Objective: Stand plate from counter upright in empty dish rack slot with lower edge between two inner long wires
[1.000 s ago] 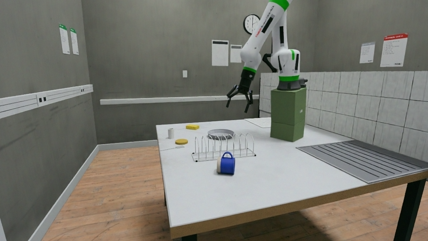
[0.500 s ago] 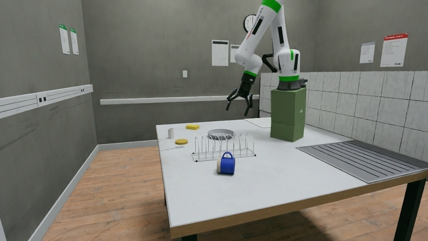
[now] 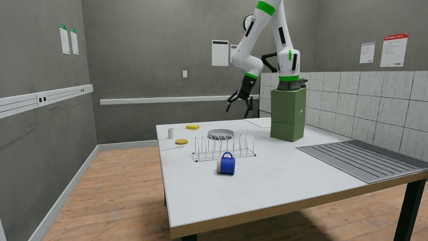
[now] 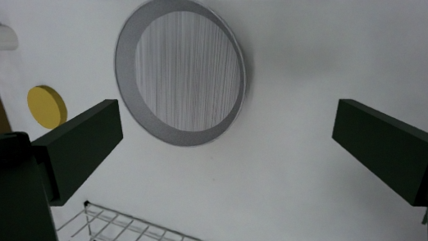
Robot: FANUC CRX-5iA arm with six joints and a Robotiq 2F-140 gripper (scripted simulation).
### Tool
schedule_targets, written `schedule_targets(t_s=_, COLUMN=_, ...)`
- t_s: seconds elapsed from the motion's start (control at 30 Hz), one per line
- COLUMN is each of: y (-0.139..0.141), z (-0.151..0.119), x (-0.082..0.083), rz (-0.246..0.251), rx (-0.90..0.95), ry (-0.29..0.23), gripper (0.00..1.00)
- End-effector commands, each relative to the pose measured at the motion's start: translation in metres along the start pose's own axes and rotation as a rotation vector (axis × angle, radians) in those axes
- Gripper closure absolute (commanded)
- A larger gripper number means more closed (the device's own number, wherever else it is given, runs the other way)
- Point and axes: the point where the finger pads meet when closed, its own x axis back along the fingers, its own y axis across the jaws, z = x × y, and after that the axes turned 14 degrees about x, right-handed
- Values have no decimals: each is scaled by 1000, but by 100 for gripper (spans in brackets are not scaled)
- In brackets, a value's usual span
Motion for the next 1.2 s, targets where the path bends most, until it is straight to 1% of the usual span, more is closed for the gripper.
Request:
schedule_targets(t_s=0.0, y=2, z=0, x=-2, rz=29, rx=3, ry=-1, gripper=0)
schedule_targets(t_s=0.4, y=2, z=0, x=-3, rz=31, rx=3, ry=0, gripper=0)
schedule_targets(t_s=0.43, y=2, z=0, x=-3, rz=31, rx=3, ry=0, gripper=76)
schedule_targets(t_s=1.17, y=2, z=0, x=-3, rz=31, rx=3, ry=0, gripper=76)
